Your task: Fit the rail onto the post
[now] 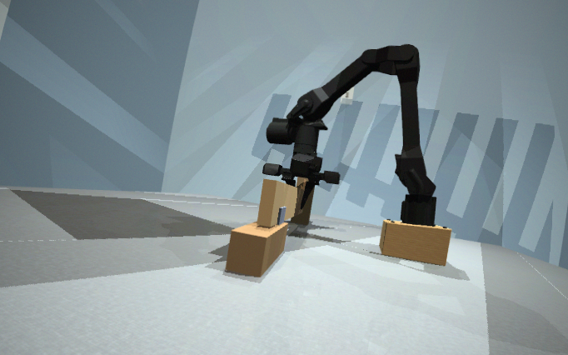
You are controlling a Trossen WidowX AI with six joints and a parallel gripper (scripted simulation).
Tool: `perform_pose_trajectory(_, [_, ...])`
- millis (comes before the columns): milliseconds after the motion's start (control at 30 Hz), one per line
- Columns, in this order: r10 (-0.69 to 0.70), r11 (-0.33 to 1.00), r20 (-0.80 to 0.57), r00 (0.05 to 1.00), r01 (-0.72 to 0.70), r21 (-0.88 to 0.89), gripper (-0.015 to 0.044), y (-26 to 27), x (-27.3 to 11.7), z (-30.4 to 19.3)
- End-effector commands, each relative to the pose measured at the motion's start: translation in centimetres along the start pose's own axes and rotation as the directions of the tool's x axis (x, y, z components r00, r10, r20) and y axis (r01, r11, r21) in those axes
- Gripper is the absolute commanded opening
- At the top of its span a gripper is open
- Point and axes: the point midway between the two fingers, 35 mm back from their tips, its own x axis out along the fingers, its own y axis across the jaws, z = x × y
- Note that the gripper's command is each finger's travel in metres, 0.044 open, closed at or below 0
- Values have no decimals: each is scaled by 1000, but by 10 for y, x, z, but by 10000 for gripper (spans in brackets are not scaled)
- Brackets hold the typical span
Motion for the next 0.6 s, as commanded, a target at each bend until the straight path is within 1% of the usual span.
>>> perform_pose_trajectory(0, [-18,1000,4,1000,18,1,0,-4,-7,0])
perform_pose_trajectory(567, [-18,1000,4,1000,18,1,0,-4,-14,0])
